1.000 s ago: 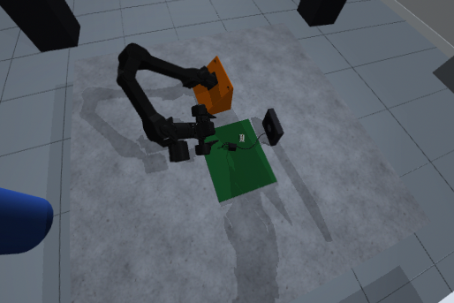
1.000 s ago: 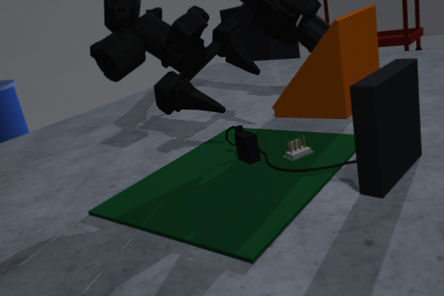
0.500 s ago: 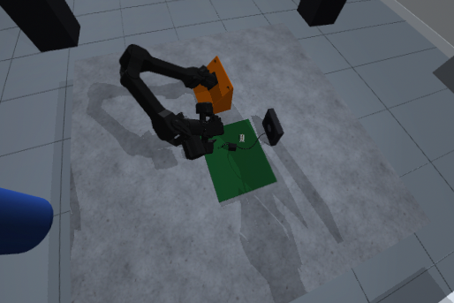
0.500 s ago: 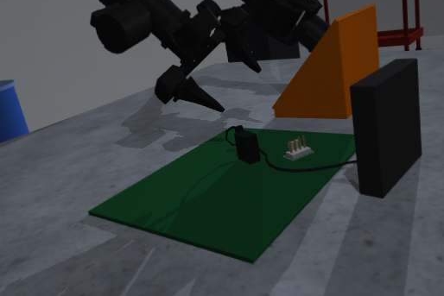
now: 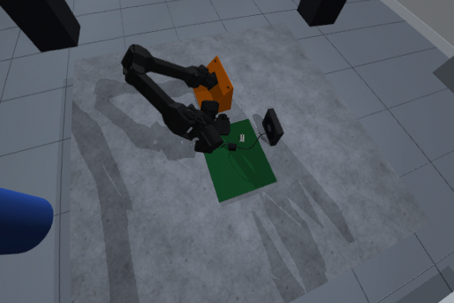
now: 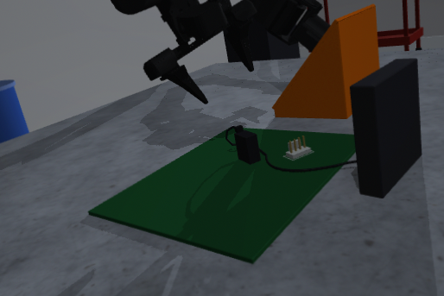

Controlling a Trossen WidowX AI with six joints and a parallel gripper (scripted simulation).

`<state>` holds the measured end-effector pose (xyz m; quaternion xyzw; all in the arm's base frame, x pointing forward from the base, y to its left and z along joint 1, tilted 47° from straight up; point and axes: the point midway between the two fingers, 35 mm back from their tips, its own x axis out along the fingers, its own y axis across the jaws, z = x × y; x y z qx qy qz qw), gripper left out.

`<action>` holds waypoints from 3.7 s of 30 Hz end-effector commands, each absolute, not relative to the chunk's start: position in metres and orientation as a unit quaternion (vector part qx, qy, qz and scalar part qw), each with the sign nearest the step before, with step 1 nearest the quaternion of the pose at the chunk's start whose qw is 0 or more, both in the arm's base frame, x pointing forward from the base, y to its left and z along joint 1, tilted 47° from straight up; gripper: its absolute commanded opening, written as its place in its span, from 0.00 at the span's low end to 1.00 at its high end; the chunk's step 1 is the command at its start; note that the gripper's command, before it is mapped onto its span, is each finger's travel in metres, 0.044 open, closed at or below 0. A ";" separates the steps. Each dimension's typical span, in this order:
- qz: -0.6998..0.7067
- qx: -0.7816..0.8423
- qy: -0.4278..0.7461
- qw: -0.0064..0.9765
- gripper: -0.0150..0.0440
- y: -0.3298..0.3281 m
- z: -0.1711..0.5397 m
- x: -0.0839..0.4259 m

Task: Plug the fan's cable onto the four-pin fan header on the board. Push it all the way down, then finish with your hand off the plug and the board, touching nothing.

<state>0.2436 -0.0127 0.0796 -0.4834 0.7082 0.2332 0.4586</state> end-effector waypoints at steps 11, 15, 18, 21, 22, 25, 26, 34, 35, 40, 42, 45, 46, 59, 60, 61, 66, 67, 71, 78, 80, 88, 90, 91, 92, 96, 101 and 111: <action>0.097 -0.570 0.681 0.450 1.00 0.006 0.102 0.260; 0.069 -0.588 0.667 0.453 1.00 0.011 0.108 0.264; 0.089 -0.577 0.676 0.450 1.00 0.008 0.103 0.260; 0.083 -0.573 0.677 0.454 1.00 0.008 0.103 0.260; 0.068 -0.563 0.678 0.467 1.00 0.009 0.103 0.261; -0.018 -0.501 0.680 0.535 1.00 0.017 0.102 0.266; -0.049 -0.477 0.679 0.557 1.00 0.020 0.101 0.267; -0.286 -0.252 0.614 0.691 1.00 0.043 0.095 0.278; -0.313 -0.221 0.600 0.702 1.00 0.046 0.094 0.279; -0.416 -0.094 0.533 0.731 1.00 0.059 0.090 0.284; -0.439 -0.060 0.513 0.735 1.00 0.064 0.088 0.285; -0.475 -0.007 0.479 0.738 1.00 0.069 0.087 0.286; -0.486 0.011 0.468 0.738 1.00 0.070 0.086 0.286; -0.606 0.236 0.290 0.702 1.00 0.091 0.078 0.291; -0.612 0.253 0.275 0.697 1.00 0.093 0.078 0.292; -0.619 0.269 0.260 0.691 1.00 0.095 0.077 0.292; -0.645 0.350 0.181 0.655 1.00 0.102 0.075 0.294; -0.649 0.366 0.165 0.646 1.00 0.103 0.074 0.294; -0.656 0.397 0.133 0.628 1.00 0.105 0.073 0.294; -0.656 0.397 0.133 0.628 1.00 0.105 0.073 0.294; -0.656 0.397 0.133 0.628 1.00 0.105 0.073 0.294; -0.656 0.397 0.133 0.628 1.00 0.105 0.073 0.294; -0.656 0.397 0.133 0.628 1.00 0.100 0.068 0.296; -0.656 0.397 0.134 0.628 1.00 0.095 0.063 0.298; -0.656 0.397 0.134 0.628 1.00 0.089 0.056 0.300; -0.655 0.397 0.133 0.628 1.00 0.050 0.020 0.305; -0.656 0.396 0.131 0.629 1.00 0.032 0.005 0.305; -0.656 0.396 0.131 0.629 1.00 0.026 -0.001 0.306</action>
